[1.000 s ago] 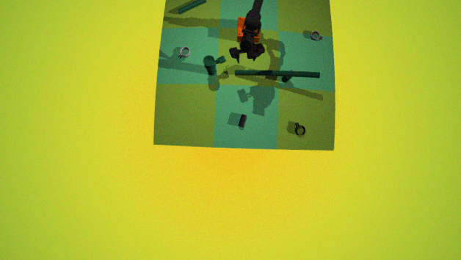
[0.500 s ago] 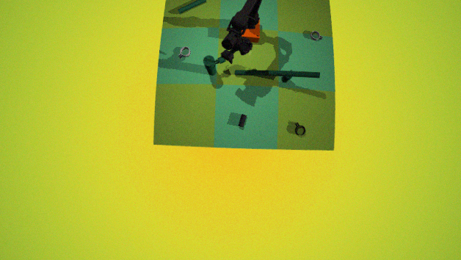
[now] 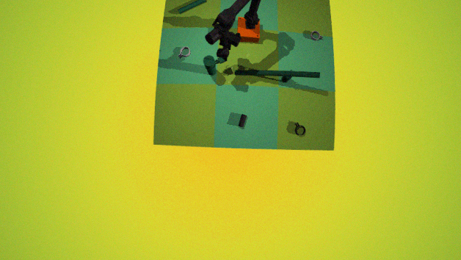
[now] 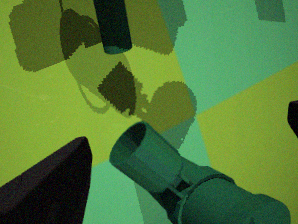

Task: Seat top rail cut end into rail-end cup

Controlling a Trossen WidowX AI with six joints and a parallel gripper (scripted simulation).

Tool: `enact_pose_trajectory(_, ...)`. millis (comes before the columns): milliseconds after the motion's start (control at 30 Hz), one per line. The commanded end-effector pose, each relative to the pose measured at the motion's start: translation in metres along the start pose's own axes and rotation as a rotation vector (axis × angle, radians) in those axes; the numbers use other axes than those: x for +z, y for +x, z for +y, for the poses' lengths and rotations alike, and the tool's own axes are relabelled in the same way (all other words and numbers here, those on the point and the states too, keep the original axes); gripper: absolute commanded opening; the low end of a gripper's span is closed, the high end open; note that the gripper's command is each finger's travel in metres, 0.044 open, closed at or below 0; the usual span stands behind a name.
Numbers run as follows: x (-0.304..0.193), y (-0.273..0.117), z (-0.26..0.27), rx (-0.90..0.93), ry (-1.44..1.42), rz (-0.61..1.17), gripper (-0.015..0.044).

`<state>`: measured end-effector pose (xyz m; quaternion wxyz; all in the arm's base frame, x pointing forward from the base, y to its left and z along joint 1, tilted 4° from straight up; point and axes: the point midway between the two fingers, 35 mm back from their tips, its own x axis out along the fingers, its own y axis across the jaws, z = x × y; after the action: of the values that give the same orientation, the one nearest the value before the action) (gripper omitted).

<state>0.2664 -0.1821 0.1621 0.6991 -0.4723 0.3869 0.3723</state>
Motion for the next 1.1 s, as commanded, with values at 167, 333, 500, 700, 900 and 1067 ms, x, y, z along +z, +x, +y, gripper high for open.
enact_pose_trajectory(167, -0.041, -0.013, 0.017, -0.061, -0.584, -0.069, 0.0440)
enact_pose_trajectory(333, -0.041, -0.013, 0.017, -0.061, -0.584, -0.069, 0.0440)
enact_pose_trajectory(500, -0.041, -0.013, 0.017, -0.061, -0.584, -0.069, 0.0440)
enact_pose_trajectory(700, -0.044, -0.002, 0.021, -0.061, -0.584, -0.069, 0.0440)
enact_pose_trajectory(900, -0.052, 0.035, 0.038, -0.062, -0.584, -0.069, 0.0440)
enact_pose_trajectory(1067, -0.052, 0.036, 0.038, -0.062, -0.584, -0.069, 0.0440)
